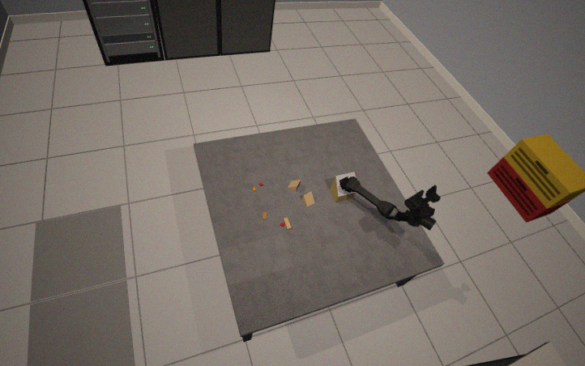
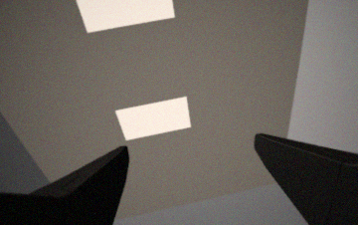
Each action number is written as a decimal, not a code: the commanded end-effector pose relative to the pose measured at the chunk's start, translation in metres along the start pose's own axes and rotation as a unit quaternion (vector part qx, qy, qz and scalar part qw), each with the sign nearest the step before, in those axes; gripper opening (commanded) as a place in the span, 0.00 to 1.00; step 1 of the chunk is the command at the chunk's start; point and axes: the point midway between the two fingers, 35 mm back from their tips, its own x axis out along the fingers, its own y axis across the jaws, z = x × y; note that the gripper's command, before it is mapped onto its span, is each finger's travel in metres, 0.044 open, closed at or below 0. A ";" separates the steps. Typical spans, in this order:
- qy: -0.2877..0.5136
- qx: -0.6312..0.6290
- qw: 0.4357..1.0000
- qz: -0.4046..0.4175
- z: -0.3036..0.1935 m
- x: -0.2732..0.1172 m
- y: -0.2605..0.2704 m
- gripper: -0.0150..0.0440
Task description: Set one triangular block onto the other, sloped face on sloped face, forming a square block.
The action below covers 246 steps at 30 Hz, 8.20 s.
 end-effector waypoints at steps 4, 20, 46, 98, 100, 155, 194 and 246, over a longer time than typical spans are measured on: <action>0.020 -0.029 0.999 0.024 -0.017 0.017 0.023 1.00; 0.227 -0.107 0.940 0.233 -0.195 0.093 0.193 1.00; 0.664 -0.107 0.571 0.470 -0.554 -0.081 0.353 1.00; 0.934 -0.049 0.101 0.340 -0.671 -0.392 0.285 1.00; 0.934 -0.049 0.101 0.340 -0.672 -0.396 0.285 1.00; 0.934 -0.048 0.099 0.341 -0.681 -0.439 0.287 0.38; 0.984 -0.028 0.104 0.141 -0.676 -0.421 0.285 0.25; 0.852 0.047 0.097 -0.512 -0.676 -0.421 0.285 0.25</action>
